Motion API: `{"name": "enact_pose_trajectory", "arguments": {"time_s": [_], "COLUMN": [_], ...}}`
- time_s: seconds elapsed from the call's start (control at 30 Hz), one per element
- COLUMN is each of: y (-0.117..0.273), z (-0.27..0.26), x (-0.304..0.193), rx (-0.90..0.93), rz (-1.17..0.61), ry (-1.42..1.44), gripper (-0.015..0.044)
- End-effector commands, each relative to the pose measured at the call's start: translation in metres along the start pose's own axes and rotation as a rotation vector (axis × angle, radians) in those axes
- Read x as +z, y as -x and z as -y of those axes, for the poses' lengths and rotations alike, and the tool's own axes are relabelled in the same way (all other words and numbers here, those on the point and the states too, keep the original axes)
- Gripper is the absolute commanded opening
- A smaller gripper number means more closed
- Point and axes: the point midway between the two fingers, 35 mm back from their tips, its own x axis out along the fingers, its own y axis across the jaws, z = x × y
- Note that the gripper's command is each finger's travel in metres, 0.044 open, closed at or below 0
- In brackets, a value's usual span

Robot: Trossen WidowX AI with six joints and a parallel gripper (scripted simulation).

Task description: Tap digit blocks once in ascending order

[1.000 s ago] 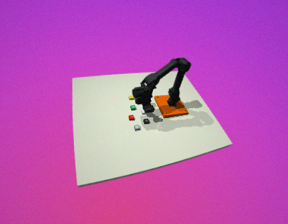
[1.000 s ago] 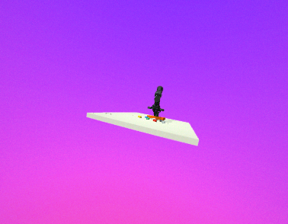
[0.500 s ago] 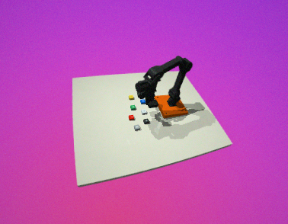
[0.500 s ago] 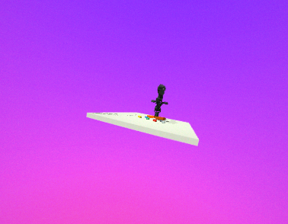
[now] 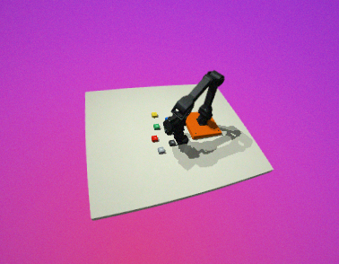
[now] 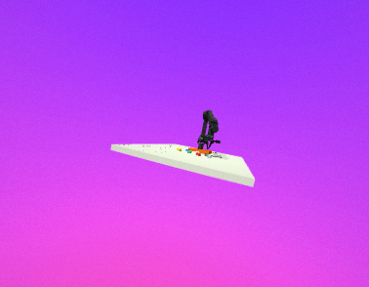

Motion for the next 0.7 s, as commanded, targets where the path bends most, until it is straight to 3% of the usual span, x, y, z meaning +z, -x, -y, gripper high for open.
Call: {"name": "enact_pose_trajectory", "arguments": {"time_s": [0.0, 0.67], "y": [-0.008, -0.034], "z": [-0.001, -0.001], "x": [0.001, 0.001], "rx": [0.007, 0.007], "rz": [0.013, 0.013], "ry": [-0.007, -0.007], "gripper": [0.0020, 0.0020]}}
